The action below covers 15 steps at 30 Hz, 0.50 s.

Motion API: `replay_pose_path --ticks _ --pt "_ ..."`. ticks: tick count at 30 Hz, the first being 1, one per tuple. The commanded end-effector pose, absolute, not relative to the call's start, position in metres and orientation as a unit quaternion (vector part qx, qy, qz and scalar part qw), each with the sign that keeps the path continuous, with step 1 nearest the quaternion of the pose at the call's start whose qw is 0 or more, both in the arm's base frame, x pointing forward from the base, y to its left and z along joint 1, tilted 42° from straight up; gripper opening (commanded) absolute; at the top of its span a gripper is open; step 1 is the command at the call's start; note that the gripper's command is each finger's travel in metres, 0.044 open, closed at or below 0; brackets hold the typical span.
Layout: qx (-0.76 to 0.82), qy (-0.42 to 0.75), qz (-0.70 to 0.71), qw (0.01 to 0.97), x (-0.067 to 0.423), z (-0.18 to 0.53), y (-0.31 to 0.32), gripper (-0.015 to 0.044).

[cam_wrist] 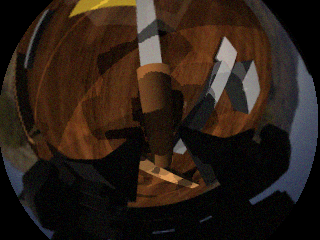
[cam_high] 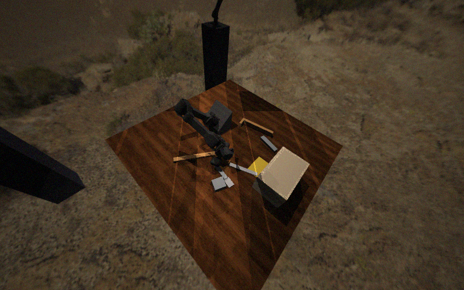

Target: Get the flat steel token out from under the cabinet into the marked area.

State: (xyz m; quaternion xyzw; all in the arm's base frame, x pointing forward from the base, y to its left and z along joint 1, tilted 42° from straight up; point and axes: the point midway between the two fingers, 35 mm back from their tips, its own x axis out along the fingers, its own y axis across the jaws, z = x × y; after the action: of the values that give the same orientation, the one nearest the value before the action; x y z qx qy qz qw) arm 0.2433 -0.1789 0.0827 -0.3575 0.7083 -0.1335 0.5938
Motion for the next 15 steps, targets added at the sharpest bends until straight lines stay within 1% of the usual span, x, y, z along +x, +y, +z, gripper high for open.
replay_pose_path --ticks 1,13,15 --pt "-0.358 0.709 -0.135 0.592 0.2432 0.0819 -0.1796 0.0270" --pt "-0.360 0.710 -0.132 0.591 0.2368 0.0796 -0.1827 0.0270" --pt "-0.360 0.707 -0.134 0.594 0.2420 0.0820 -0.1816 0.0217"
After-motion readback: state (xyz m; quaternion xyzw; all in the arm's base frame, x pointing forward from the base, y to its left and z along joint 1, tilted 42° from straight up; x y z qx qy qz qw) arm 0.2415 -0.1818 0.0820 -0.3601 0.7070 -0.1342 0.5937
